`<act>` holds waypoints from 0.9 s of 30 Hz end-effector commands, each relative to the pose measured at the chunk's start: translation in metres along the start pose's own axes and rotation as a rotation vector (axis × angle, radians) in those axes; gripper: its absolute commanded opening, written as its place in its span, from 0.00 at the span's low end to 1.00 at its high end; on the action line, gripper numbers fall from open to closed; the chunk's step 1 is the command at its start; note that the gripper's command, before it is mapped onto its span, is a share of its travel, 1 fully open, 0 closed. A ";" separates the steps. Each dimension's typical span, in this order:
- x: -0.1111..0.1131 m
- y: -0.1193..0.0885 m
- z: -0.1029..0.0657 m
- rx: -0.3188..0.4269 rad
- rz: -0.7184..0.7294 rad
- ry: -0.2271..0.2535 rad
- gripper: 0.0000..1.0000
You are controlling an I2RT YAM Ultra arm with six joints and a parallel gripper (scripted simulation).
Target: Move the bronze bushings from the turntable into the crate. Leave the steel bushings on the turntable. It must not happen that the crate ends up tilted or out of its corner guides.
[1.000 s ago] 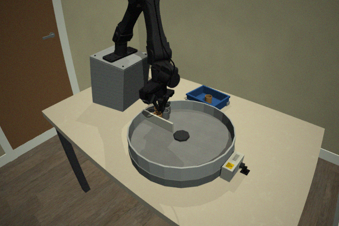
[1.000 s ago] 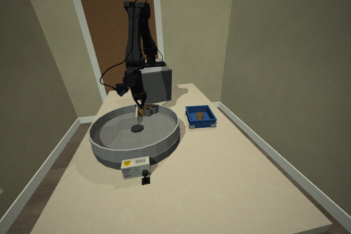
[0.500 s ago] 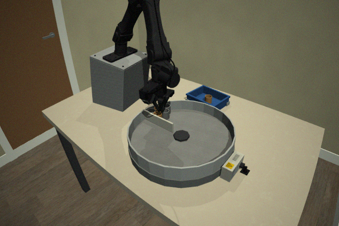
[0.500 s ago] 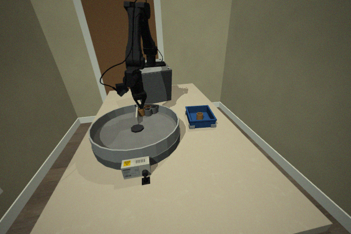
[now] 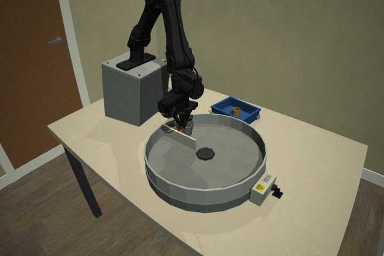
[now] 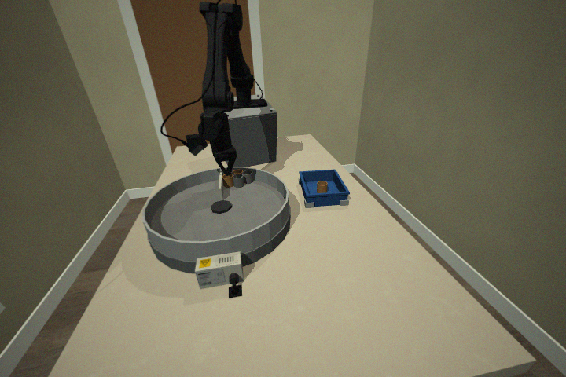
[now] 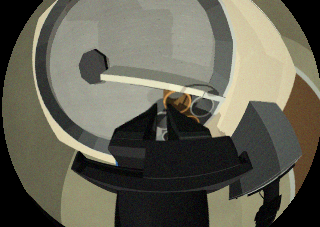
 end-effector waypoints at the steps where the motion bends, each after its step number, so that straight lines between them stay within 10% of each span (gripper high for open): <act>1: -0.005 0.004 -0.004 -0.016 0.008 0.006 0.13; 27: 0.005 0.009 -0.009 -0.024 0.006 0.023 0.13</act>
Point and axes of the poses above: the point where the finger pads meet when closed, its own z axis out along the fingers, its own x axis across the jaws, y = z × x, the point moved 1 cm from there along -z, back along the fingers, and after that the axes turned 1 degree about z, right-handed, at the moved point
